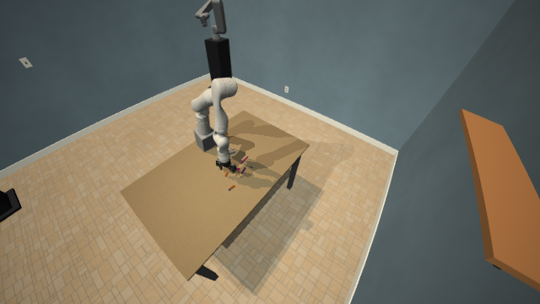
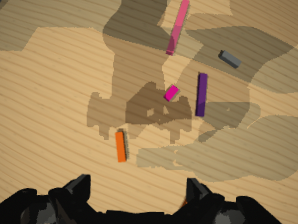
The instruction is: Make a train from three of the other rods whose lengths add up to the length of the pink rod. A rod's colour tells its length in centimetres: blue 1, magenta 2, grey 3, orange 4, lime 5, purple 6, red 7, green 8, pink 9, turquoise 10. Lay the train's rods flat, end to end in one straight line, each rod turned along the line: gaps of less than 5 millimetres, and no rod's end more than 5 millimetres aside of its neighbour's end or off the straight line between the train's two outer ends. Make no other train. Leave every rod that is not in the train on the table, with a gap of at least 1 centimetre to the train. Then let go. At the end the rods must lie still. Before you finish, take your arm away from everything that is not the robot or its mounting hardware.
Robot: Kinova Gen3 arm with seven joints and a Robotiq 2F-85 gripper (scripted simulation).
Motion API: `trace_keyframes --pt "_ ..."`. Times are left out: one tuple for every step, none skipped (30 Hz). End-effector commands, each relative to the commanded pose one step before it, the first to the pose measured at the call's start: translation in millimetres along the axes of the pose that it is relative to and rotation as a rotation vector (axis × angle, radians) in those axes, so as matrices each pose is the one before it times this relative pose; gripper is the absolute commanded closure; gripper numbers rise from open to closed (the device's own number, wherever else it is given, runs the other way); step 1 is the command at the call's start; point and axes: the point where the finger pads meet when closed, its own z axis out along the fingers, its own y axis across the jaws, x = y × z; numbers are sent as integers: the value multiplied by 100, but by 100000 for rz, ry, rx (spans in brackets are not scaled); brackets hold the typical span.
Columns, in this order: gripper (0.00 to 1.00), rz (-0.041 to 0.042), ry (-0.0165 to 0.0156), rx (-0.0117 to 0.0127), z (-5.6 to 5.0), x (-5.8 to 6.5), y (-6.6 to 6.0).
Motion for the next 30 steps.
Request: trace_keyframes --pt "0 -1410 -1092 -1268 -190 158 -807" --pt "0 -1656 110 517 127 312 -422" --pt "0 -1559 71 341 104 286 -346" --pt "0 -1453 37 193 83 259 -278" --pt "0 -1339 9 70 65 232 -219" --pt "0 -1221 -15 -26 50 207 -169" --pt "0 -1100 -33 -98 36 181 -128" --pt "0 -979 -45 -147 26 158 -94" --pt "0 -858 -53 -177 17 135 -67" --pt "0 0 0 0 0 0 0" --pt "0 0 0 0 0 0 0" --pt "0 -741 -56 -189 11 114 -46" --pt "0 -628 -55 -187 6 95 -30" --pt "0 -520 -51 -174 3 78 -19" --pt "0 -419 -45 -153 1 62 -11" --pt "0 -325 -37 -127 0 47 -6" --pt "0 -241 -29 -98 -1 35 -3" --pt "0 -167 -21 -70 -1 24 -1" --pt "0 -105 -13 -45 -1 15 -1" --pt "0 -56 -7 -24 0 8 0" --pt "0 -21 -3 -9 0 3 0" --pt "0 -3 0 -1 0 0 0" --pt "76 0 0 0 0 0 0" --pt "76 0 0 0 0 0 0" --pt "76 0 0 0 0 0 0" --pt "76 0 0 0 0 0 0" --pt "76 0 0 0 0 0 0" --pt "76 0 0 0 0 0 0" --pt "76 0 0 0 0 0 0" --pt "76 0 0 0 0 0 0"
